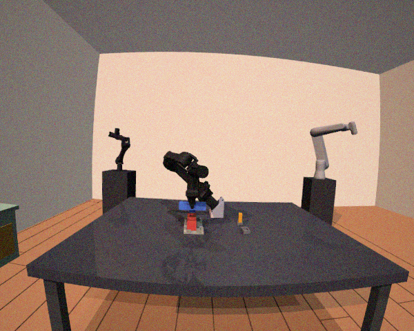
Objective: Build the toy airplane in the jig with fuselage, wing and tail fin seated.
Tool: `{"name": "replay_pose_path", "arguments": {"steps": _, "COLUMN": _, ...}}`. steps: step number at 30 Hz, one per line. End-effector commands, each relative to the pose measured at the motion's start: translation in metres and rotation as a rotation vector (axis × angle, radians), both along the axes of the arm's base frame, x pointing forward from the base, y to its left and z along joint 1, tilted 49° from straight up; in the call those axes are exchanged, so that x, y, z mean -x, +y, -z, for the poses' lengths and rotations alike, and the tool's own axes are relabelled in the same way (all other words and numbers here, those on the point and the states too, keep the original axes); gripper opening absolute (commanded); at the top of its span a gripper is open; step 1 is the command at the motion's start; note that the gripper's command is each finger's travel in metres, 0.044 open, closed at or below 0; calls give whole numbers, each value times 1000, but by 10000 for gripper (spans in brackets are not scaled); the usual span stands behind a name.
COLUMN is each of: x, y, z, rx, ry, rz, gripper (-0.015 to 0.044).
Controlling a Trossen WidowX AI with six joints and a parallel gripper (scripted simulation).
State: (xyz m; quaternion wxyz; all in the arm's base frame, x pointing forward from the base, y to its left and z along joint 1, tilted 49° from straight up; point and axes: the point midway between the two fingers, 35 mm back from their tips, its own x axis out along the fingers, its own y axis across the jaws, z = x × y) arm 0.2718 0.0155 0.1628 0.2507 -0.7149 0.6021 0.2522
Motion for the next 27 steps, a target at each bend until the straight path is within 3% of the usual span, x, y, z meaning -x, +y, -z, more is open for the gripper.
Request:
{"name": "replay_pose_path", "arguments": {"steps": 1, "x": 2, "y": -3, "z": 0, "rx": 11, "ry": 17, "rz": -18, "gripper": 105}}
{"name": "replay_pose_path", "arguments": {"steps": 5, "x": 2, "y": -3, "z": 0, "rx": 11, "ry": 17, "rz": -18, "gripper": 195}}
{"name": "replay_pose_path", "arguments": {"steps": 27, "x": 1, "y": -6, "z": 2, "rx": 11, "ry": 16, "rz": -18, "gripper": 195}}
